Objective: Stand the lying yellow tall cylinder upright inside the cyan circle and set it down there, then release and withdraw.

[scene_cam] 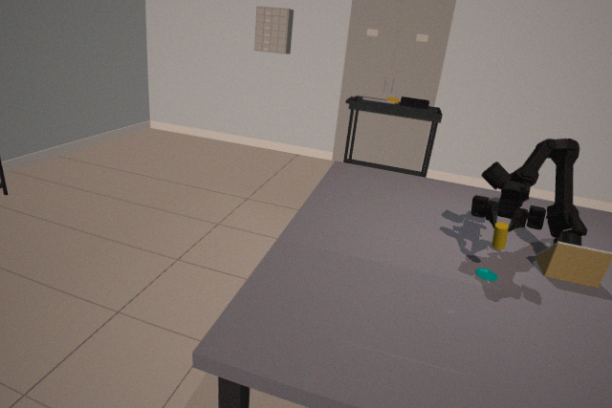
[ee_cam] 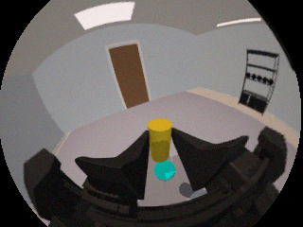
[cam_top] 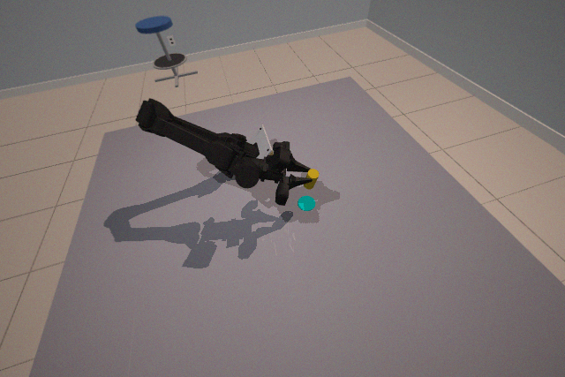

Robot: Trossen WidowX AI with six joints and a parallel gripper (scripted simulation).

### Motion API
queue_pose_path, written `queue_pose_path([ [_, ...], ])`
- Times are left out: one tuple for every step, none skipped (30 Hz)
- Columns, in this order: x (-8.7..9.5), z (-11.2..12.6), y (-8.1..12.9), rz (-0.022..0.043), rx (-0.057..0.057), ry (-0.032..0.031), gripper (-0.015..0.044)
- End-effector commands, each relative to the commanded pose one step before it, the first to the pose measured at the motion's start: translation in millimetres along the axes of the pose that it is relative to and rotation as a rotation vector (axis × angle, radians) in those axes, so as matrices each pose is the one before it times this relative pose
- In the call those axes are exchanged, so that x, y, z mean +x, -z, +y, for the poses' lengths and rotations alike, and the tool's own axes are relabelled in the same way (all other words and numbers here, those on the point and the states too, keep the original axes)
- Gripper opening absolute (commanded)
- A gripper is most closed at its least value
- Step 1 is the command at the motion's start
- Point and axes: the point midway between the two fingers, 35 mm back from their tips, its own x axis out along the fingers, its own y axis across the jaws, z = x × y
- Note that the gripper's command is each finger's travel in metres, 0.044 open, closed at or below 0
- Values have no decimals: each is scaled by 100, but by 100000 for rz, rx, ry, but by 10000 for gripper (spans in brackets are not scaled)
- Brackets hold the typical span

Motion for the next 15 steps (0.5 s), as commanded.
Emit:
queue_pose_path([
  [-190, 177, 22, -2375, -1672, 449, 105],
  [-59, 8, -9, -671, -364, 272, 105],
  [-59, 8, -9, -669, -367, 275, 105],
  [-60, 8, -10, -667, -371, 278, 105],
  [-60, 8, -10, -665, -374, 281, 105],
  [-61, 9, -11, -662, -378, 284, 105],
  [-61, 9, -11, -660, -382, 287, 105],
  [-61, 9, -11, -658, -385, 290, 105],
  [-62, 10, -12, -655, -389, 293, 105],
  [-62, 10, -12, -653, -393, 296, 105],
  [-63, 10, -12, -651, -396, 299, 105],
  [-63, 11, -13, -648, -400, 301, 105],
  [-64, 11, -13, -646, -403, 304, 105],
  [-64, 11, -14, -643, -407, 307, 105],
  [-65, 12, -14, -641, -411, 309, 105],
])
